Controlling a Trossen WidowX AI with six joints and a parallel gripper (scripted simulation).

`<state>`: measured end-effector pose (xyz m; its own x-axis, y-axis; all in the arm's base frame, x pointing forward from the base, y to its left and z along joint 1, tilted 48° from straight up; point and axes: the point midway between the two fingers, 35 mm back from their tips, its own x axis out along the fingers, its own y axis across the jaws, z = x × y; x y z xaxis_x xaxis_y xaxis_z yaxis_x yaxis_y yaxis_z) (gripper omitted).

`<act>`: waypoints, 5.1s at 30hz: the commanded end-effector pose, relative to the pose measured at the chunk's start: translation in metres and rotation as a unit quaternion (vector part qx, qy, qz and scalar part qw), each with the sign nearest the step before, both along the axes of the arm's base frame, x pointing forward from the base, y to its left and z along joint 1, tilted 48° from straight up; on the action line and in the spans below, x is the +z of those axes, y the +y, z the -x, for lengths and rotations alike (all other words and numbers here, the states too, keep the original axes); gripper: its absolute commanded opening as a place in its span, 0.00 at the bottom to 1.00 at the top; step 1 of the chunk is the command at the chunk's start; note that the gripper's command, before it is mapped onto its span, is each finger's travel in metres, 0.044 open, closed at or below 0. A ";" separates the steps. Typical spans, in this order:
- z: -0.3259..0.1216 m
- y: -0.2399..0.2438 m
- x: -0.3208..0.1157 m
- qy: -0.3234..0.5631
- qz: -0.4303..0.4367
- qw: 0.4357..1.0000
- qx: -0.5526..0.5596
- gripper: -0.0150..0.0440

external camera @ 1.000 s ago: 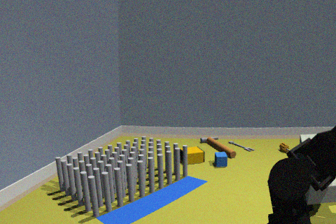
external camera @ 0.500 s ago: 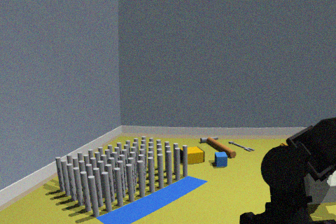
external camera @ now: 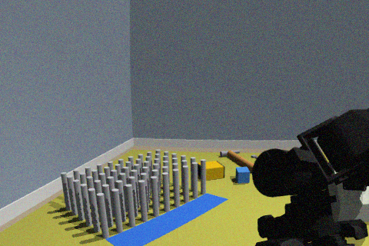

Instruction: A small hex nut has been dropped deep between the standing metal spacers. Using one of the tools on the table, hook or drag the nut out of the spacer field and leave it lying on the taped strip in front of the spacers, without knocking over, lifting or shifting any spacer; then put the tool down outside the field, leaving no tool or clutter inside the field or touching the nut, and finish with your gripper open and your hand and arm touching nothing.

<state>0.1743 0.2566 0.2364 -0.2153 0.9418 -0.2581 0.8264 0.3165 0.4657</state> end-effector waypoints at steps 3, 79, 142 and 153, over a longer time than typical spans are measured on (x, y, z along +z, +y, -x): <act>0.000 -0.011 0.008 0.003 0.000 1.000 0.009 0.25; -0.087 -0.133 0.014 -0.562 0.090 0.819 0.077 0.25; -0.117 -0.208 -0.051 -0.812 0.086 0.053 0.575 0.25; -0.120 -0.223 -0.061 -0.758 0.032 -0.105 0.643 0.25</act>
